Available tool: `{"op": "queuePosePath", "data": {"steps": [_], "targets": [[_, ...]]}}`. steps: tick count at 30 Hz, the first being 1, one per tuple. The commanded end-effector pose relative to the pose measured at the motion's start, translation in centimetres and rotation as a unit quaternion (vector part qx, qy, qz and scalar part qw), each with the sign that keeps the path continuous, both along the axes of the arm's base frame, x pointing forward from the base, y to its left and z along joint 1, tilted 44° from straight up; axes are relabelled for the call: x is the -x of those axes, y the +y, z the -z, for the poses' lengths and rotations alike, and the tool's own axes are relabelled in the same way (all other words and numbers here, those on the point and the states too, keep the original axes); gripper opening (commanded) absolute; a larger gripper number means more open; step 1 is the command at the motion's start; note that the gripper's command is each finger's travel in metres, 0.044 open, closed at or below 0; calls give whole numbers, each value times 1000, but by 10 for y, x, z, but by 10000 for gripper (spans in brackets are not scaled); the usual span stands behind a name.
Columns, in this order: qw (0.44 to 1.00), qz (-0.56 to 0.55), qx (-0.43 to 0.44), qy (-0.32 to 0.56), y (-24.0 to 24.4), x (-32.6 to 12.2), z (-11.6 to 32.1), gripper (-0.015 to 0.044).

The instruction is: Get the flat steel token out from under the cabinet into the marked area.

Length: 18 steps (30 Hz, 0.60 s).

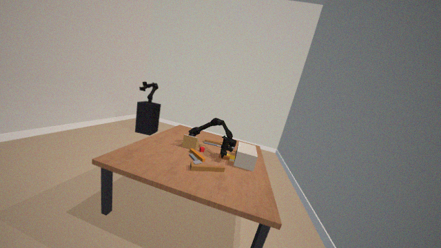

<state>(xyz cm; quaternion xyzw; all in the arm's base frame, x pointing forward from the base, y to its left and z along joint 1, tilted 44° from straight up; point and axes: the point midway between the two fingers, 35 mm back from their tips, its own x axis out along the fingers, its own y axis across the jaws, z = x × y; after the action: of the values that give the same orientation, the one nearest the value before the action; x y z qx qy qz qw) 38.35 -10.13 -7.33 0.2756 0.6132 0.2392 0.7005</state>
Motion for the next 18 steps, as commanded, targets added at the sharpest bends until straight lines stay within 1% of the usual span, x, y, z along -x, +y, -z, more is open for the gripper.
{"op": "queuePosePath", "data": {"steps": [1,18], "targets": [[1000,0,-5,-3,6,-1,-5,0],[1000,0,-5,-3,14,1,-11,0]]}}
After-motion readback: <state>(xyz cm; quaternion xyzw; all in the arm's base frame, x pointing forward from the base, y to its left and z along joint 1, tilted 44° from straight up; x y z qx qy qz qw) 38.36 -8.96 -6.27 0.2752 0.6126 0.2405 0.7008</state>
